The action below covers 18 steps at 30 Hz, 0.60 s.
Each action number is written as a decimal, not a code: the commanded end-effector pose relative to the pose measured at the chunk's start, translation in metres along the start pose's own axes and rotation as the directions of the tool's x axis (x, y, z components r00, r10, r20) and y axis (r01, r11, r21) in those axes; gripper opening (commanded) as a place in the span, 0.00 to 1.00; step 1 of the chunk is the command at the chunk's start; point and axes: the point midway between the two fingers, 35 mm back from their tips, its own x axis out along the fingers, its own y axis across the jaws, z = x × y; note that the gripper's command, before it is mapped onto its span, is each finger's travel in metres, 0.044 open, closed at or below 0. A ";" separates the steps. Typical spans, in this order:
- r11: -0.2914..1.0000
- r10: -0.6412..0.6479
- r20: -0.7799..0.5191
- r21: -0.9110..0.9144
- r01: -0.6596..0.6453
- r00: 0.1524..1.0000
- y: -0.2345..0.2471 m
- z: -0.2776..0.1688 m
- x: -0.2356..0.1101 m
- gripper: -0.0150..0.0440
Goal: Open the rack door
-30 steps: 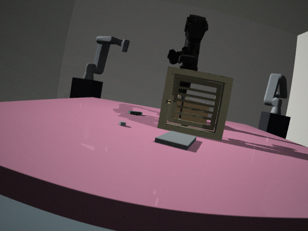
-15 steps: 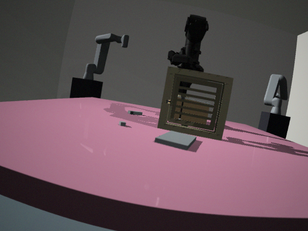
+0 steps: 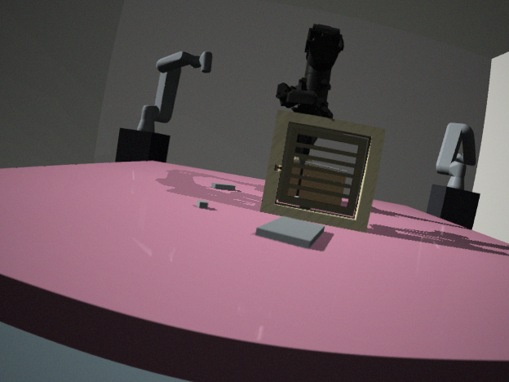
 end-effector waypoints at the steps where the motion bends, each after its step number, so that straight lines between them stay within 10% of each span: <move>1: 0.988 -0.001 0.002 -0.151 0.001 1.000 0.000 0.000 0.000 0.73; 18: 0.546 -0.002 0.002 -0.838 0.002 1.000 0.000 0.000 0.000 0.73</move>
